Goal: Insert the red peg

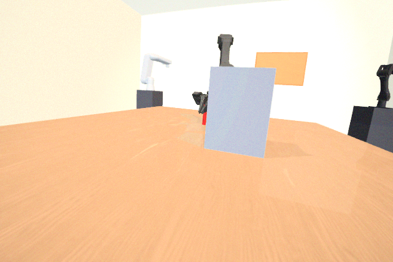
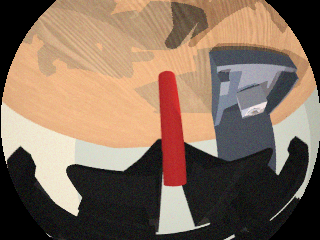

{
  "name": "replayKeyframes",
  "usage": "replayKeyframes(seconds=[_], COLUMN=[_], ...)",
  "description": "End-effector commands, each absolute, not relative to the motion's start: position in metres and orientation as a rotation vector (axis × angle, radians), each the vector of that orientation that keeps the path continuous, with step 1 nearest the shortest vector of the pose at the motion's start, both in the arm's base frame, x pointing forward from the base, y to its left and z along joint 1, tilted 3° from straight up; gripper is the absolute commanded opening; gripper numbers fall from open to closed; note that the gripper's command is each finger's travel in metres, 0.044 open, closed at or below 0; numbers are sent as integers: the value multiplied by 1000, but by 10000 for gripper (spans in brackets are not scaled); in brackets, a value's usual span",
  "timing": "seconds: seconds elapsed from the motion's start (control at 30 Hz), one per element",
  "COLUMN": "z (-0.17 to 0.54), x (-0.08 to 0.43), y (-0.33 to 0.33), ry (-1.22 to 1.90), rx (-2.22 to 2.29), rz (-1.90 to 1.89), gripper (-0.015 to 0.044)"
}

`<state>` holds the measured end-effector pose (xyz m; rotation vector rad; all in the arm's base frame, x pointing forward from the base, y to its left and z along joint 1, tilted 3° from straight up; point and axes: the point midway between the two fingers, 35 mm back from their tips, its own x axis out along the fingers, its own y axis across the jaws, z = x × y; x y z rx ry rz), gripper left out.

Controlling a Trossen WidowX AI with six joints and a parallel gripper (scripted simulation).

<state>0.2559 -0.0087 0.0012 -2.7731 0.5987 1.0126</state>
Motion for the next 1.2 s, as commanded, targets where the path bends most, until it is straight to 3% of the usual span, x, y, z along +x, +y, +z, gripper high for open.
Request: replayKeyframes(seconds=[0.0, 1.17], z=[6, 24], x=[257, 274], y=[-9, 28], ry=[601, 472], rx=[-2772, -2818], rz=[1008, 1023], gripper=[0, 0])
